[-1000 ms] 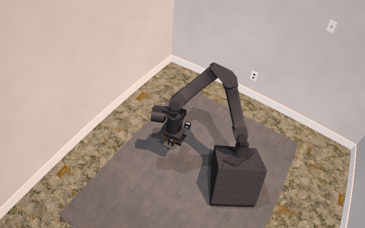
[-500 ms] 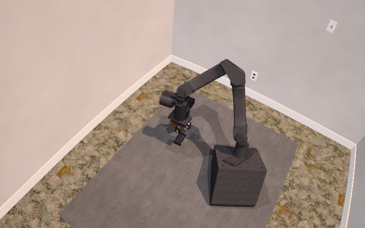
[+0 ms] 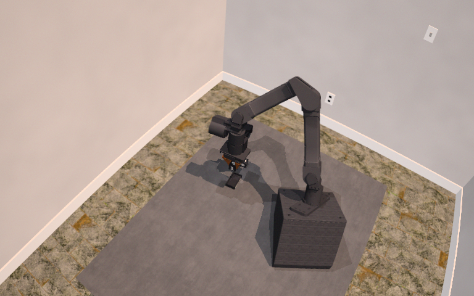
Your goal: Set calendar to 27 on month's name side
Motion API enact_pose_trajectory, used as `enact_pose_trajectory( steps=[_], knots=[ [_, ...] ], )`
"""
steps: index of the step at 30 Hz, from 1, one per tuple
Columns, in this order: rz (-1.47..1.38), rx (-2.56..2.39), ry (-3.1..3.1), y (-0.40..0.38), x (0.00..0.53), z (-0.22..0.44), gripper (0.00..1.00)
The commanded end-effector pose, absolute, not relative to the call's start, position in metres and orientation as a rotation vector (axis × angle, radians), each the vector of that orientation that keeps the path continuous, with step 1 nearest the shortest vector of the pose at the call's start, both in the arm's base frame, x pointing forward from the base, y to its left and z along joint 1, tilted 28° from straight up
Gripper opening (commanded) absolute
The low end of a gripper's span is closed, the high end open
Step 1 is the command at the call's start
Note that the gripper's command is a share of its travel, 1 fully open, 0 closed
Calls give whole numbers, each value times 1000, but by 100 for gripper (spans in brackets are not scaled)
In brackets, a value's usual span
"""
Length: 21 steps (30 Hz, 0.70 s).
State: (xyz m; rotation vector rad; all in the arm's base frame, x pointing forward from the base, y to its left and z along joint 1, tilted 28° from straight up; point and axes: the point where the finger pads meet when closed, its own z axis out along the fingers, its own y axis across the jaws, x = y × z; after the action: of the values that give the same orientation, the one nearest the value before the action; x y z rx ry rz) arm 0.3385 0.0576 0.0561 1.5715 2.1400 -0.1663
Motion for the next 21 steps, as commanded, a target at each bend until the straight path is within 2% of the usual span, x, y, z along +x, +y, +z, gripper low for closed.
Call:
enact_pose_trajectory(
  steps=[1,21],
  knots=[
    [-163,1559,2146,59,339,57,26],
    [-164,1559,2146,41,354,16,26]
  ],
)
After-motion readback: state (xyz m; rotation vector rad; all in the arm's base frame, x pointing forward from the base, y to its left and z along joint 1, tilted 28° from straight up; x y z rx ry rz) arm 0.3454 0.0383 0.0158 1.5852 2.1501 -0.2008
